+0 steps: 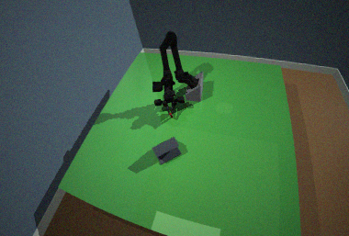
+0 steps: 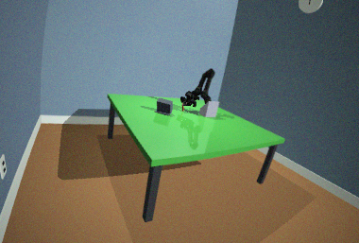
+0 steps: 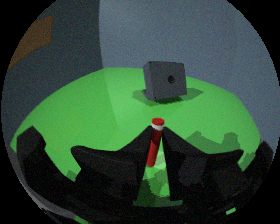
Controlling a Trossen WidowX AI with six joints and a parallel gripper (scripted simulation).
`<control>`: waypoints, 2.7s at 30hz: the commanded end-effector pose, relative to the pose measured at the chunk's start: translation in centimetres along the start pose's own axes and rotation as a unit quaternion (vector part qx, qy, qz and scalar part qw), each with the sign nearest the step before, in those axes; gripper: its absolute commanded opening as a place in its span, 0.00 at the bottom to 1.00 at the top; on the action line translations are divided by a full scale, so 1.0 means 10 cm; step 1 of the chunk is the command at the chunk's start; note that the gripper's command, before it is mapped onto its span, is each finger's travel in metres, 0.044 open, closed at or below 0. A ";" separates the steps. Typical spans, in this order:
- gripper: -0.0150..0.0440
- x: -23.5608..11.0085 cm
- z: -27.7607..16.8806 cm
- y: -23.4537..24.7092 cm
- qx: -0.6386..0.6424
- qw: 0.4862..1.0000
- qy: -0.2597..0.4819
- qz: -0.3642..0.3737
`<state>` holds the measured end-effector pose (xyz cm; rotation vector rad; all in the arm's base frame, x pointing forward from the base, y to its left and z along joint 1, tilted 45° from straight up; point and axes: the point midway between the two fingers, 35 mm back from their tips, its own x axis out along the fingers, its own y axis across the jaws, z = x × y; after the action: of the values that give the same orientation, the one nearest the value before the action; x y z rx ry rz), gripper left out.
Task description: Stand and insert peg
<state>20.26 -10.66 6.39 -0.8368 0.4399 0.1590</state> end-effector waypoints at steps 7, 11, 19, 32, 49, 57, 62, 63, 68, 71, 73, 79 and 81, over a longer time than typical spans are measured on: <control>0.34 -0.06 -0.03 0.00 -0.002 0.999 -0.045 0.000; 0.34 -0.08 -0.04 0.01 -0.002 0.998 -0.062 0.000; 0.34 -0.12 -0.07 0.01 -0.002 0.995 -0.096 0.001; 0.34 -0.13 -0.10 0.01 -0.001 0.995 -0.097 0.001; 0.34 -0.14 -0.14 0.03 0.004 0.995 -0.099 0.003; 0.34 -0.15 -0.16 0.04 0.003 0.995 -0.104 0.003; 0.34 -0.16 -0.16 0.04 0.002 0.994 -0.109 0.003; 0.34 -0.16 -0.16 0.04 0.001 0.994 -0.109 0.003; 0.34 -0.17 -0.17 0.05 0.000 0.993 -0.114 0.003; 0.34 -0.17 -0.17 0.05 0.000 0.993 -0.117 0.002; 0.34 -0.17 -0.17 0.05 -0.001 0.993 -0.118 0.002; 0.34 -0.18 -0.18 0.06 -0.001 0.992 -0.124 0.002; 0.34 -0.18 -0.18 0.06 -0.002 0.992 -0.125 0.002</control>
<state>17.99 -11.39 5.81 -0.8073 0.2018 0.2658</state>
